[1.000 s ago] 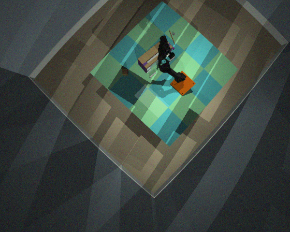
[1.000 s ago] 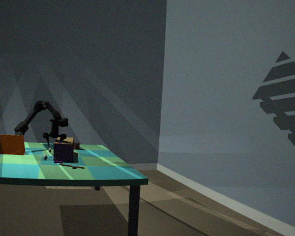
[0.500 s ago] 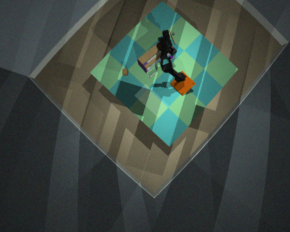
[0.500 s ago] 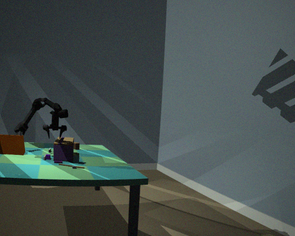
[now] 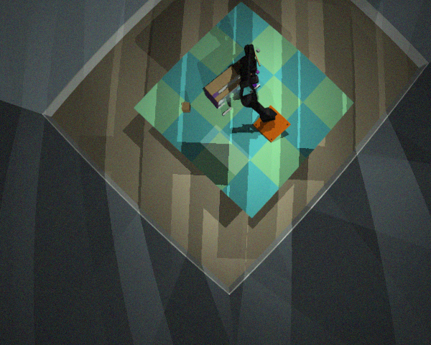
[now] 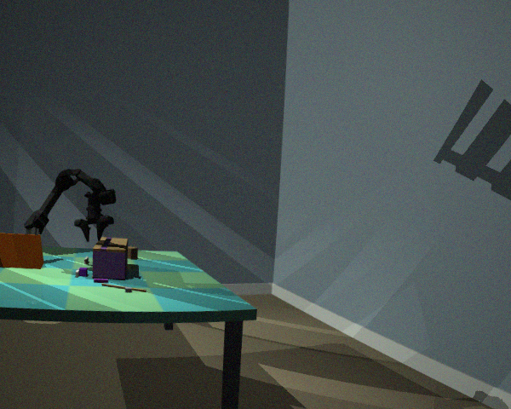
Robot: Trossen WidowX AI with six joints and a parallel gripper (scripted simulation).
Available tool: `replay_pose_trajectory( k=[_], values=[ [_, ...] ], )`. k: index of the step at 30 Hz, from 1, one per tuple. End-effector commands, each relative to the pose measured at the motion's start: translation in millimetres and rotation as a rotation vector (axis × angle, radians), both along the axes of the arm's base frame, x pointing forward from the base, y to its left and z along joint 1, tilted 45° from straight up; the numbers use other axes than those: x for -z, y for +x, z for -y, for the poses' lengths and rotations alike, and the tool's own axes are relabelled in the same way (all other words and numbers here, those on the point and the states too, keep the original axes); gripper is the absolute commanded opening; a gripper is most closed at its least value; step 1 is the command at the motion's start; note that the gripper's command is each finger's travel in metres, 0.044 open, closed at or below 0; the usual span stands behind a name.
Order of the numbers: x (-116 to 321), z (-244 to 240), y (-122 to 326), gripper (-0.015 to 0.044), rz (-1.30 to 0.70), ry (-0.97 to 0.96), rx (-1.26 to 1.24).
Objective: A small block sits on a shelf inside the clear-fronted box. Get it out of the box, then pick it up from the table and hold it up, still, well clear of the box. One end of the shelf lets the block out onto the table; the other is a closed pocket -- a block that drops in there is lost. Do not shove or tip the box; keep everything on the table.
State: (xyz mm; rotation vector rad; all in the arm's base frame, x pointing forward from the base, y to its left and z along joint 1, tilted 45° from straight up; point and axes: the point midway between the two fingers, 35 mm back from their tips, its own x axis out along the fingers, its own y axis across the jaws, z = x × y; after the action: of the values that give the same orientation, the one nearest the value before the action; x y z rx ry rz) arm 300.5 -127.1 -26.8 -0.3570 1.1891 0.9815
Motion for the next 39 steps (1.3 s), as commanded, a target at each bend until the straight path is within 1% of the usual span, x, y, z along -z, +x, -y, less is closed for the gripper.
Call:
replay_pose_trajectory(
  k=[1,12,21,31,39],
  values=[
    [3.1,2.6,-5.2,0.0285,-0.149,0.053,0.350],
    [9.1,11.3,-19.0,0.0285,-0.679,0.243,1.385],
    [11.9,18.0,-28.4,0.0285,-1.203,0.437,2.150],
    [13.2,23.5,-36.3,0.0285,-1.762,0.600,2.704],
    [13.7,27.7,-42.6,0.0285,-2.333,0.695,3.038]
  ],
)
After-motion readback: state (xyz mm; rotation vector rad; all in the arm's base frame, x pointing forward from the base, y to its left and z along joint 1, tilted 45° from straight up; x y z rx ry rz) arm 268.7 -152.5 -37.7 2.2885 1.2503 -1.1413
